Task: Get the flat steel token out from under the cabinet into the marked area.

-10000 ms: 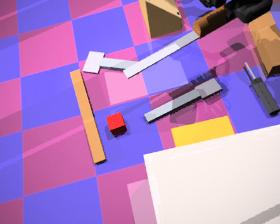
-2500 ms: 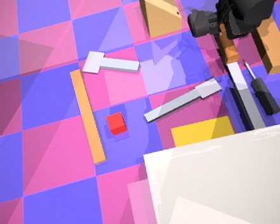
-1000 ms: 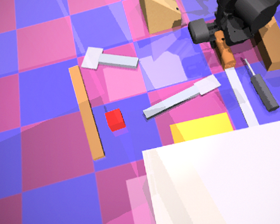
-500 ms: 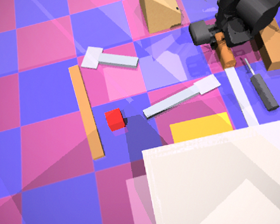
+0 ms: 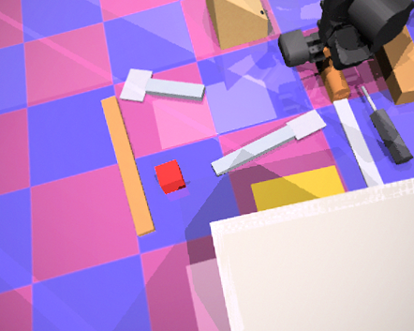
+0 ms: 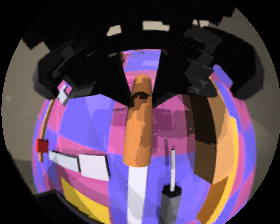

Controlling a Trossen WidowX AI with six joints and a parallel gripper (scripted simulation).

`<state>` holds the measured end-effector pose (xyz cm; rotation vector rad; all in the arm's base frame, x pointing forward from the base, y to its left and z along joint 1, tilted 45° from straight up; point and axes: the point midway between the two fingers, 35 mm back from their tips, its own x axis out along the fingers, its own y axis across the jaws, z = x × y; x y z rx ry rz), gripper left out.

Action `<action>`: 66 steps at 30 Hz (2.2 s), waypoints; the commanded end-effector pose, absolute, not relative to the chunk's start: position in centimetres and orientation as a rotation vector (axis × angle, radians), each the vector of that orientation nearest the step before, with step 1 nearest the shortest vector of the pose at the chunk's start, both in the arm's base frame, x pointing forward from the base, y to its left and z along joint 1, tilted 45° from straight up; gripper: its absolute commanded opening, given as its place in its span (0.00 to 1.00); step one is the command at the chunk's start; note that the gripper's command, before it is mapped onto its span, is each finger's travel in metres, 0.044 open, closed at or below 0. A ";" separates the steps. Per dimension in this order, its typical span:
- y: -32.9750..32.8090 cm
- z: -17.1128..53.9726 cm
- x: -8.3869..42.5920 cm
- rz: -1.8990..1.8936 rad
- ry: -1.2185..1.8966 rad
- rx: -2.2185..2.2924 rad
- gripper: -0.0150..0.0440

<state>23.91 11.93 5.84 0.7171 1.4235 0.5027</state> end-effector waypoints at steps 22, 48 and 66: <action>11.3 5.7 25.2 0.500 1.426 0.716 0.25; 10.8 5.6 28.3 0.500 1.424 0.715 0.25; 10.4 5.5 30.4 0.500 1.423 0.714 0.25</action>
